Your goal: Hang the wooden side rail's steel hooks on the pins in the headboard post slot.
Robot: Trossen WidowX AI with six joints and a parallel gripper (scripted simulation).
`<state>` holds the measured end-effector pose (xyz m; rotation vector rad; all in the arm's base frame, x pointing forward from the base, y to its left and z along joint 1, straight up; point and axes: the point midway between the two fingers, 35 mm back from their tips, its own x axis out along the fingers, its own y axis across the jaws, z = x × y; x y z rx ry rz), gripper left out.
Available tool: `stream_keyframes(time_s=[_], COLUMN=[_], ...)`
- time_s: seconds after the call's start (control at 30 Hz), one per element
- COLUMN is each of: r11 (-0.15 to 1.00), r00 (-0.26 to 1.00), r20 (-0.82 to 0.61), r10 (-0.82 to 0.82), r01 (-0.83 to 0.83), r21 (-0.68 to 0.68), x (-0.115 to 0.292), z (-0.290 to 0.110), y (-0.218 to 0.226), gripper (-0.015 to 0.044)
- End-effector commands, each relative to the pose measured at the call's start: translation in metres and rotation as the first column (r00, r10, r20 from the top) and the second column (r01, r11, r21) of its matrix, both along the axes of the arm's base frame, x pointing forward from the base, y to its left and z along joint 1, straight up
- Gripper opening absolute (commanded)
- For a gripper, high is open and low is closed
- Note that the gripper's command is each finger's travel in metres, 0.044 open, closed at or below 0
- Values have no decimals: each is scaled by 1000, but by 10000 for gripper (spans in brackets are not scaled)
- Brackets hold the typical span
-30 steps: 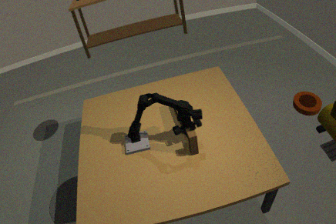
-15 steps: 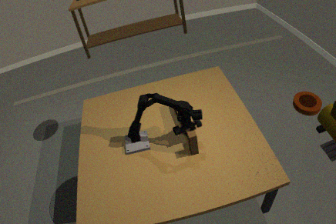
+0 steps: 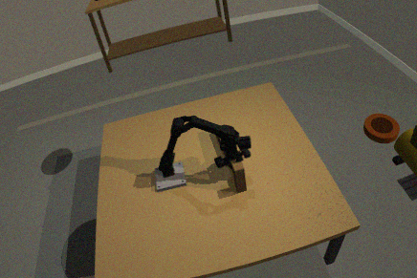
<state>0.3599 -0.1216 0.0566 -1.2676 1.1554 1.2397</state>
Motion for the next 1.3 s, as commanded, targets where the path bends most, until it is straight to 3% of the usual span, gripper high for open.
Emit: stream_keyframes(time_s=[0.0,0.43,0.83,1.0,1.27], r11=[1000,1000,1000,1000,1000], r00=[1000,1000,1000,1000,1000], r20=[2,2,0,1,2], r10=[5,5,0,3,5], r01=[-5,-5,0,-3,-5], r21=[-9,-9,0,-6,-8], x=[0,0,0,-1,-1], z=[0,-2,-1,25,39], y=[-1,-1,0,0,3], gripper=[0,0,315,440,440])
